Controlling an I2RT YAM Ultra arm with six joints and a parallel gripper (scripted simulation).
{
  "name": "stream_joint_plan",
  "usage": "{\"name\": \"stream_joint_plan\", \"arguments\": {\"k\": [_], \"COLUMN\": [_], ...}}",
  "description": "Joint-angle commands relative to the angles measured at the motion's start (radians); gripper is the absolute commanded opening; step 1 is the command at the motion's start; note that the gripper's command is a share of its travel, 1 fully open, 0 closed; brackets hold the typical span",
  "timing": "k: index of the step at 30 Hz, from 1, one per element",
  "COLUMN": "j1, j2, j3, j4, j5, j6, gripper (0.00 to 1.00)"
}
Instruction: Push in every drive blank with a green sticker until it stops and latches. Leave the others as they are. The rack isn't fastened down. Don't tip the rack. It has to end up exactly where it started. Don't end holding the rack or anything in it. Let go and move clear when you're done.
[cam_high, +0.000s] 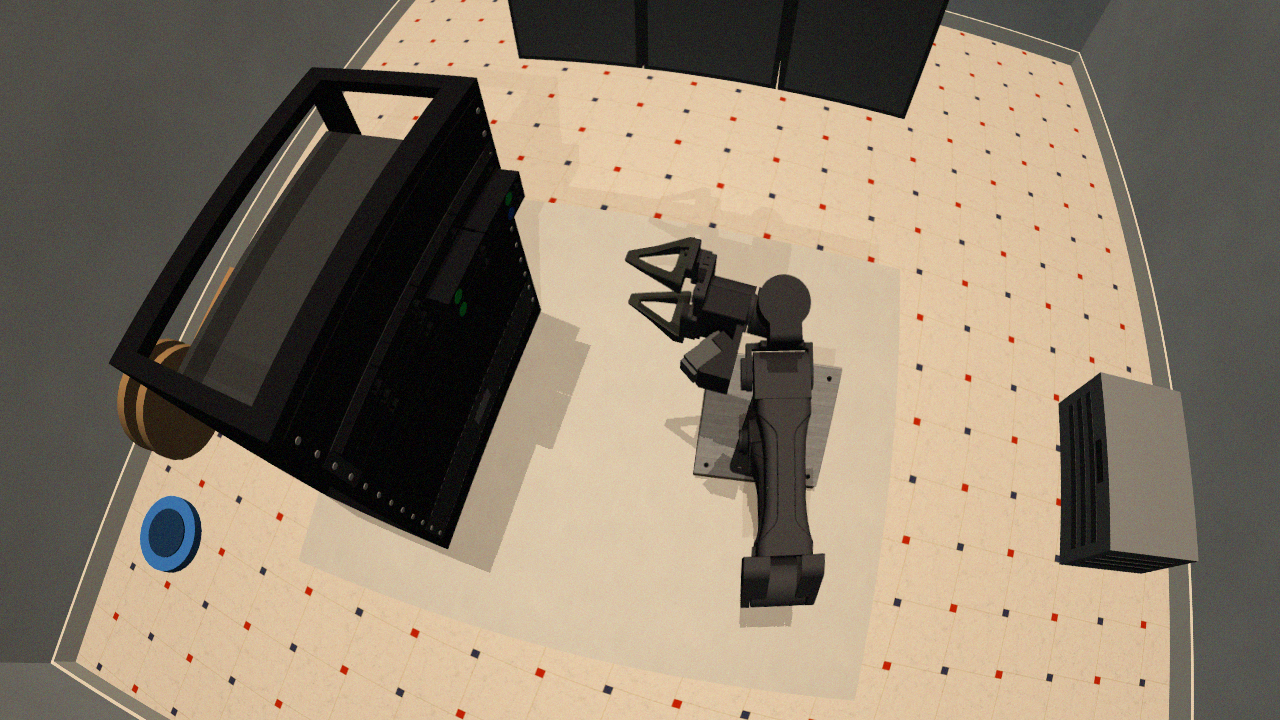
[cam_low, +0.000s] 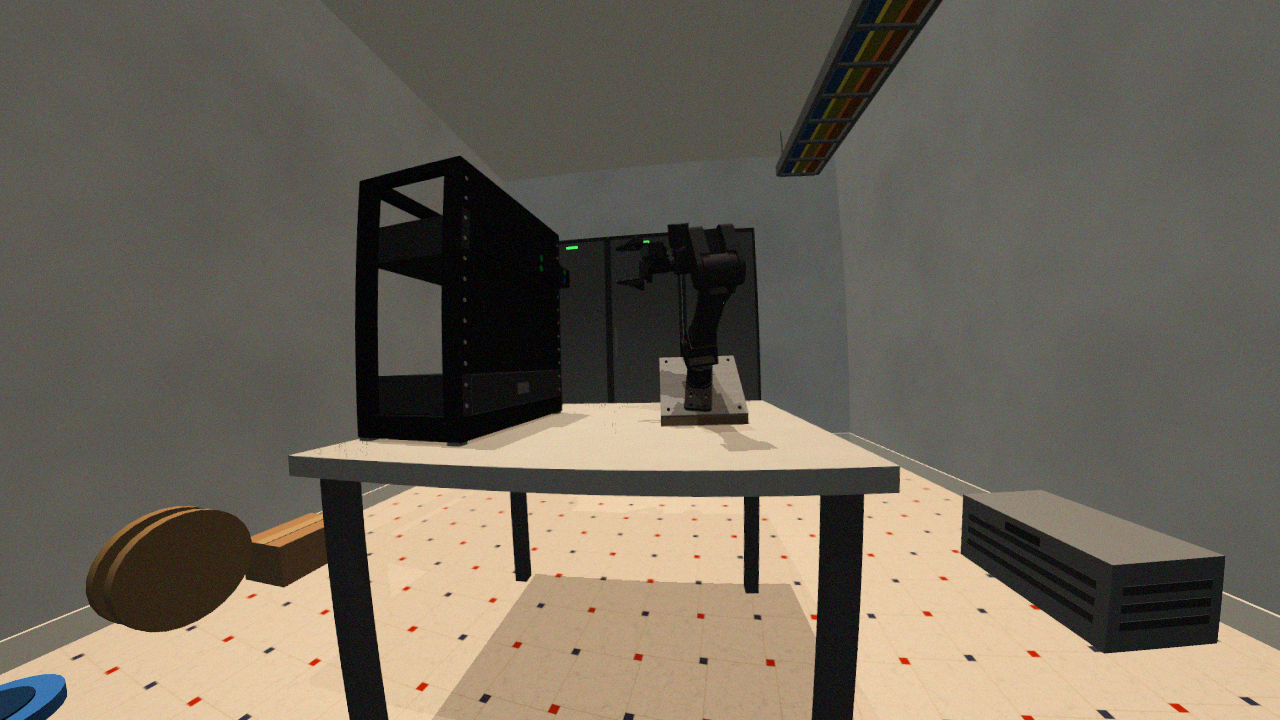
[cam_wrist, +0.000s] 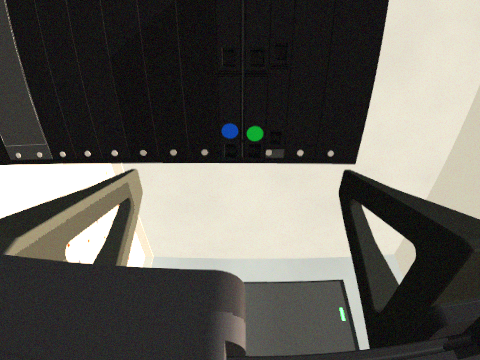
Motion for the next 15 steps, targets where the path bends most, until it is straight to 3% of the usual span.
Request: {"name": "stream_joint_plan", "arguments": {"k": [1, 9, 15], "j1": [-0.014, 0.020, 0.097], "j2": [-0.017, -0.024, -0.045], "j3": [-0.022, -0.021, -0.021], "j4": [0.004, 0.020, 0.057], "j5": [-0.002, 0.019, 0.089], "j6": [0.001, 0.016, 0.079], "gripper": [1.00, 1.00, 1.00]}}
